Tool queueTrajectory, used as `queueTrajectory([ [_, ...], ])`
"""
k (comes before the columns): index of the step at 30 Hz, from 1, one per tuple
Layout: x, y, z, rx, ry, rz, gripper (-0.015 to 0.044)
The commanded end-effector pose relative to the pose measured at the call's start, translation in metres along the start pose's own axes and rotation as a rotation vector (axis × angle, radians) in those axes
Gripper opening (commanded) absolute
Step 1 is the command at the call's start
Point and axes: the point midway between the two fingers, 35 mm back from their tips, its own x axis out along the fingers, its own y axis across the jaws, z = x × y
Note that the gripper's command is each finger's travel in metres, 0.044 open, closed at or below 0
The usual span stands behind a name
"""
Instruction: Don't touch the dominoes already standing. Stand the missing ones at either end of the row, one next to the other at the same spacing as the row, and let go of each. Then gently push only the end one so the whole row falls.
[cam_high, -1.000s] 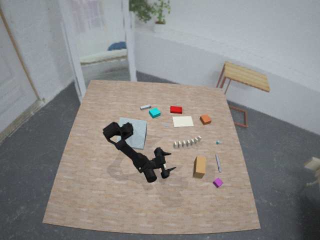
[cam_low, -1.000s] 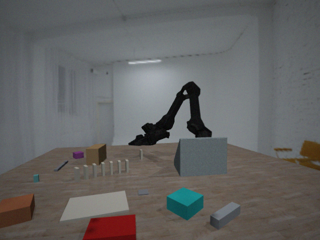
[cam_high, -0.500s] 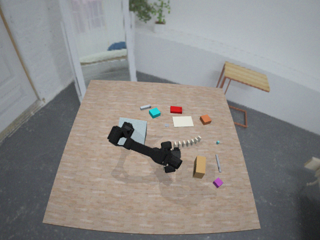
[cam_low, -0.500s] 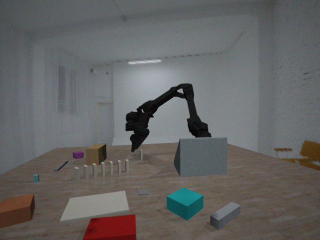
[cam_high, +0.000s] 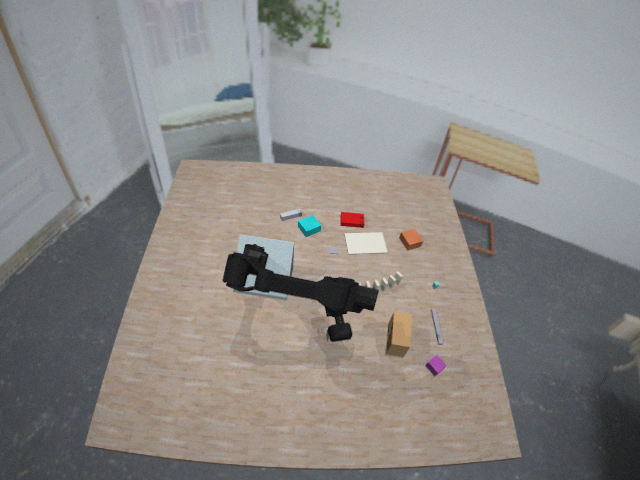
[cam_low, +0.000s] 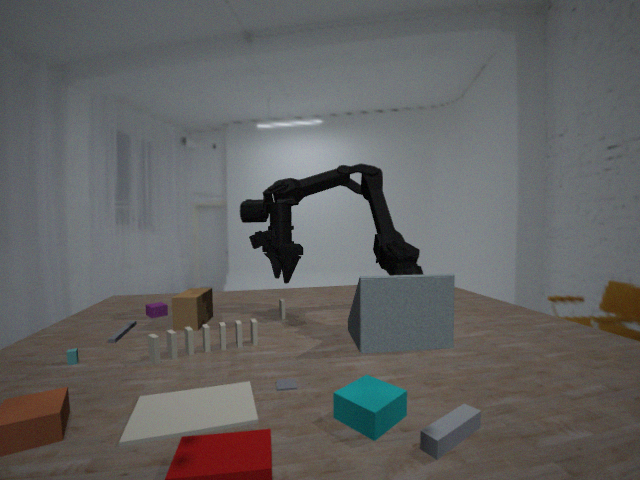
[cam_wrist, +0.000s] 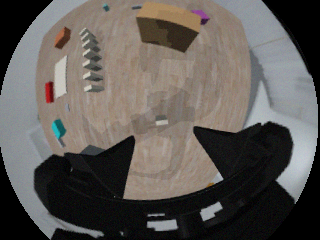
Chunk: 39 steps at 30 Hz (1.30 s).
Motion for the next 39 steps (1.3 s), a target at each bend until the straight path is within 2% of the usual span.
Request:
queueTrajectory([
  [1, 0.011, -0.001, 0.001, -0.001, 0.006, -0.01, 0.044],
  [7, 0.061, -0.002, -0.001, -0.001, 0.007, -0.014, 0.044],
  [21, 0.077, -0.003, -0.002, -0.001, 0.007, -0.016, 0.044],
  [33, 0.077, -0.003, -0.002, -0.001, 0.007, -0.016, 0.0125],
  [34, 0.077, -0.003, -0.002, -0.001, 0.007, -0.016, 0.0107],
  [39, 0.077, -0.003, -0.002, -0.001, 0.007, -0.016, 0.0107],
])
